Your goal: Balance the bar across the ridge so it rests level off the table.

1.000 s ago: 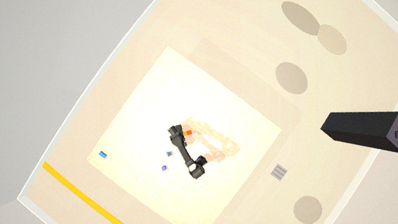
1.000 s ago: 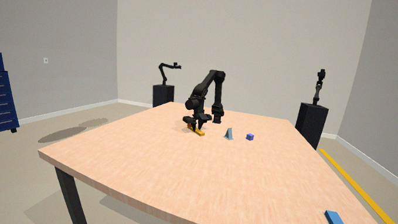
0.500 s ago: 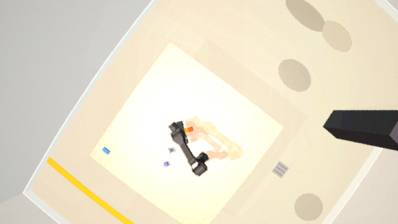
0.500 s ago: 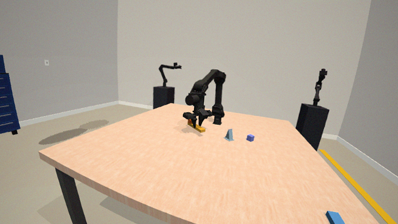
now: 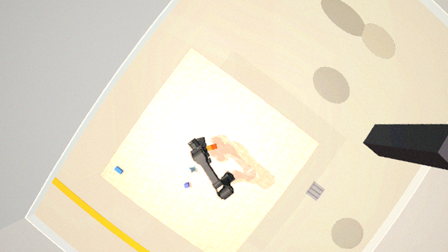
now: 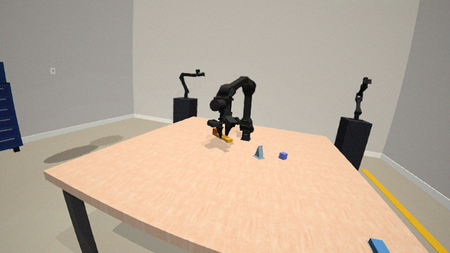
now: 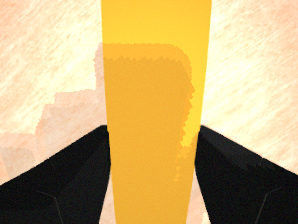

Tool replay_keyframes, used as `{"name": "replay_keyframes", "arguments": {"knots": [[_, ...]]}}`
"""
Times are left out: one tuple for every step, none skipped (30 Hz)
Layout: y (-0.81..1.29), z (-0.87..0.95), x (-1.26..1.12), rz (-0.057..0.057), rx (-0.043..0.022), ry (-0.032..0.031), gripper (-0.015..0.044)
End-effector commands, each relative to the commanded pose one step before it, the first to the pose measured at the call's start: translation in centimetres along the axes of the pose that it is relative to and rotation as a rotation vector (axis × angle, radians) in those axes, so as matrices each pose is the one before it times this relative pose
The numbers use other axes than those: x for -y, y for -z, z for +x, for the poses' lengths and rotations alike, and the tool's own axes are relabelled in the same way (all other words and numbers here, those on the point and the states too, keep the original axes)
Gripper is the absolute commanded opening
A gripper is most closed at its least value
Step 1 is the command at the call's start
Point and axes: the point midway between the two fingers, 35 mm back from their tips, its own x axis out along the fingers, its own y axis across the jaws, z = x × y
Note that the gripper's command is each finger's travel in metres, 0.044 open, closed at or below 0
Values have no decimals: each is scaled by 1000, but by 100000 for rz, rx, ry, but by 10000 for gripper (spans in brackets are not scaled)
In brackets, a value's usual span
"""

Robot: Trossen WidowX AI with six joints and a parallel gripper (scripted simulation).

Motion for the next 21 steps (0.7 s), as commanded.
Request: {"name": "replay_keyframes", "arguments": {"knots": [[-66, -1391, 26, -281, 611, 587, 0], [11, -260, -31, -9, 6, -14, 0], [12, -260, -34, -9, 6, -14, 0], [12, -260, -36, -9, 6, -14, 0], [13, -260, -39, -9, 6, -14, 0], [14, -260, -41, -9, 6, -14, 0], [15, -260, -44, -9, 6, -15, 0], [16, -260, -46, -9, 6, -15, 0], [17, -259, -49, -9, 6, -15, 0], [18, -259, -51, -9, 6, -15, 0], [19, -259, -54, -9, 6, -16, 0], [16, -215, -47, -7, 5, -13, 0], [10, -129, -29, -4, 3, -8, 0], [3, -43, -10, -1, 1, -3, 0], [-59, -1, -13, 26, 5, -1, 0], [-177, -3, -41, 79, 16, -4, 0], [-294, -6, -71, 132, 27, -7, 0], [-353, -7, -90, 159, 32, -8, 0], [-352, -7, -95, 159, 32, -9, 0], [-352, -7, -100, 159, 32, -9, 0], [-351, -7, -106, 159, 32, -10, 0]]}}
